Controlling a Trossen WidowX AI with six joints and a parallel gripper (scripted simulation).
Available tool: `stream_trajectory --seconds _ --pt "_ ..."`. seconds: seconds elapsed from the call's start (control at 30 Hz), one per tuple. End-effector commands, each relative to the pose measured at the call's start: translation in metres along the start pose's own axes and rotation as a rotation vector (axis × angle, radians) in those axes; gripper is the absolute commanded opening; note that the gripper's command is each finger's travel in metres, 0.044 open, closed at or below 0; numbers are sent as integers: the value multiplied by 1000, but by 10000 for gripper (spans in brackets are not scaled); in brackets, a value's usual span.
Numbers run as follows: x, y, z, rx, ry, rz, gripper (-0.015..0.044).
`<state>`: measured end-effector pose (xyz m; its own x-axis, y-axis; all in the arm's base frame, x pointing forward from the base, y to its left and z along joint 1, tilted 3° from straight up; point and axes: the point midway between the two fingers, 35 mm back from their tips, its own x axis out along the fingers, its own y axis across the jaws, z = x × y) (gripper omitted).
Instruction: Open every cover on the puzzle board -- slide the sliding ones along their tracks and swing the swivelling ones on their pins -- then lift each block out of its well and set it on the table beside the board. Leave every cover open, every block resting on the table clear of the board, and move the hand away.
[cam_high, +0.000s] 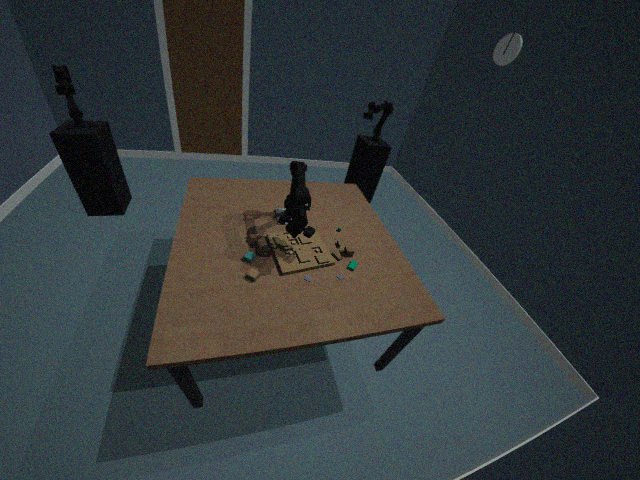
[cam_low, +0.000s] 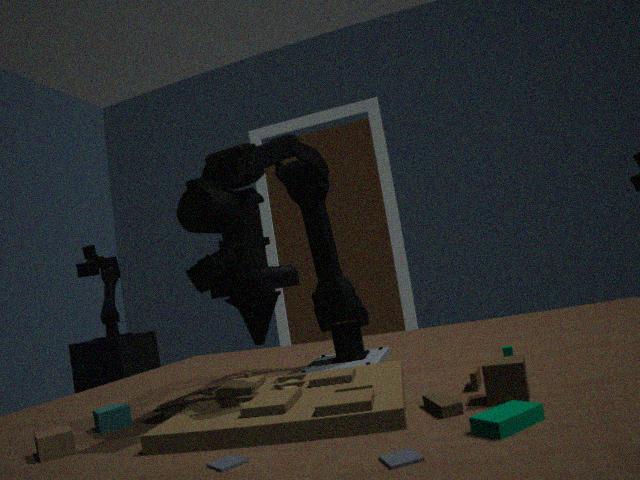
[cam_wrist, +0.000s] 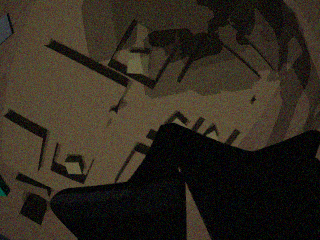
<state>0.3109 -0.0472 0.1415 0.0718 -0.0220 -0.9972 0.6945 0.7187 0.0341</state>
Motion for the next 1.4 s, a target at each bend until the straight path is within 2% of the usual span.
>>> stream_trajectory --seconds 0.0,0.6,1.37 --pt "-2 -10 -12 -296 -8 6 0" --pt "9 -56 -64 -1985 -7 -1 0" --pt "12 -62 -70 -3462 -6 -8 0"
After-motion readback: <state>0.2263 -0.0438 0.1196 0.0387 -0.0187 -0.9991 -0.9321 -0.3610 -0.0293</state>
